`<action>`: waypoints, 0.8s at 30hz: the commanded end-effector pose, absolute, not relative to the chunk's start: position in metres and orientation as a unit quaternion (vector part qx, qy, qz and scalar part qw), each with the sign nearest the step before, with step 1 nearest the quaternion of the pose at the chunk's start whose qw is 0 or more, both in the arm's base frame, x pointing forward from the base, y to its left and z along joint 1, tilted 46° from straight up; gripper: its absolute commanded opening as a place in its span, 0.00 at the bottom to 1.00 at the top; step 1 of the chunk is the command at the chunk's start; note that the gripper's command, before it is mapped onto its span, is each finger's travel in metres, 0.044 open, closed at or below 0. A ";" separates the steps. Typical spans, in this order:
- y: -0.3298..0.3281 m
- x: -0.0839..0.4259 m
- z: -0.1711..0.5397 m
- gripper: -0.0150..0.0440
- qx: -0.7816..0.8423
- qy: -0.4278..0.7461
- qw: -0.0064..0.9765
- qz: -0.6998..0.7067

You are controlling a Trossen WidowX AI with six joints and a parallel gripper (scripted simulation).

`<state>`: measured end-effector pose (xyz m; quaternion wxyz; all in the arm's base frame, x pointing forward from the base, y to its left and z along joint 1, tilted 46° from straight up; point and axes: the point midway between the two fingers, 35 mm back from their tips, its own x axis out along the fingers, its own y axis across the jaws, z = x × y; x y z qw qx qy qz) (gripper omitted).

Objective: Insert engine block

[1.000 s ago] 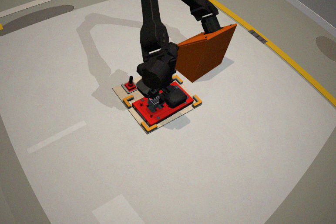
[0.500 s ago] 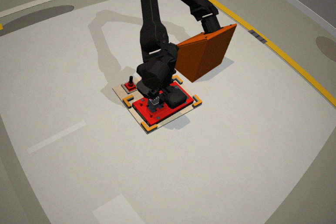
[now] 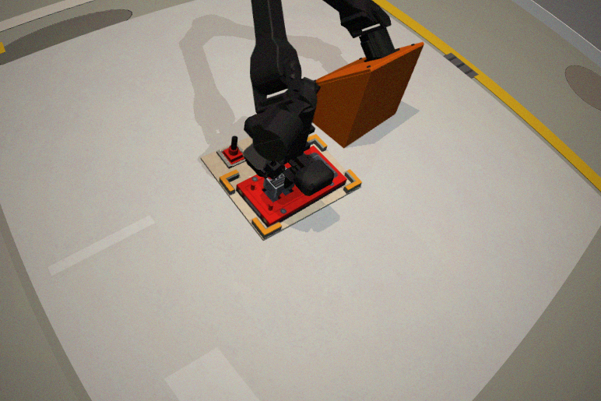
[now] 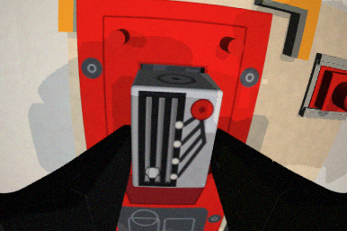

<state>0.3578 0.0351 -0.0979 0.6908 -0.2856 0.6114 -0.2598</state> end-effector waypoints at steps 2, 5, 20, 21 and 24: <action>0.033 0.356 -0.099 0.52 -0.289 0.613 0.688 -0.259; 0.033 0.356 -0.100 0.52 -0.289 0.613 0.688 -0.259; 0.031 0.356 -0.101 0.52 -0.289 0.613 0.688 -0.259; 0.031 0.356 -0.102 0.52 -0.289 0.613 0.688 -0.259; 0.030 0.356 -0.102 0.52 -0.289 0.613 0.688 -0.259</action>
